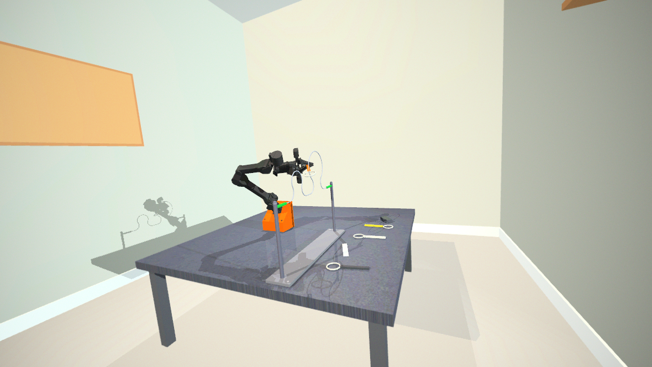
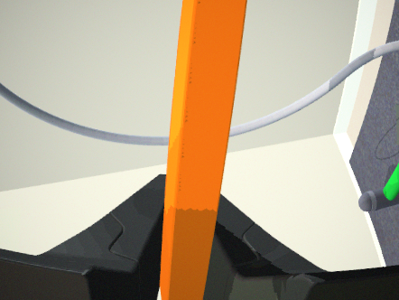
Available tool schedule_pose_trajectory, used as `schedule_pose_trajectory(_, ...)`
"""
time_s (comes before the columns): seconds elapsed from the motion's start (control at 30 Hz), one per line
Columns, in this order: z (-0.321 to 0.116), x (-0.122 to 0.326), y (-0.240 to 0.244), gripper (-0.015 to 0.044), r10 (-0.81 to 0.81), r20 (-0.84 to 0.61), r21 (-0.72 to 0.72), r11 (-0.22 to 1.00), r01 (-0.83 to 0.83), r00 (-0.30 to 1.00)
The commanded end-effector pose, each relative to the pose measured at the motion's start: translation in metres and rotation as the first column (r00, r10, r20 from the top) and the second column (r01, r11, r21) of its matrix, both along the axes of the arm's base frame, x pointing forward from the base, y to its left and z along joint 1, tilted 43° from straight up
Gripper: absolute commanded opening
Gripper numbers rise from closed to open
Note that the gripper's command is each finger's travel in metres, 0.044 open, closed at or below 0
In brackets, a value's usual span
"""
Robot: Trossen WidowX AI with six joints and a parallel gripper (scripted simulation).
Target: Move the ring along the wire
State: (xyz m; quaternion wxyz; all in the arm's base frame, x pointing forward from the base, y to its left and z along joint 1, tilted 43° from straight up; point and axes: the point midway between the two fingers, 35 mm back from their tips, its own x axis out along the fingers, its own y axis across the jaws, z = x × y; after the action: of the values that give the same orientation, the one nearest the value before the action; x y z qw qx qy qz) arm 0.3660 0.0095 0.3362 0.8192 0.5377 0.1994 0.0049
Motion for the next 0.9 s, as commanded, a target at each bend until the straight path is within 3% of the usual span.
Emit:
schedule_pose_trajectory(0.0, 0.0020, 0.0003, -0.0009, -0.0150, 0.000, 0.000, -0.047, 0.999, 0.000, 1.000)
schedule_pose_trajectory(0.87, -0.0059, -0.0005, -0.0055, -0.0150, -0.002, -0.046, -0.281, 0.960, -0.011, 0.999)
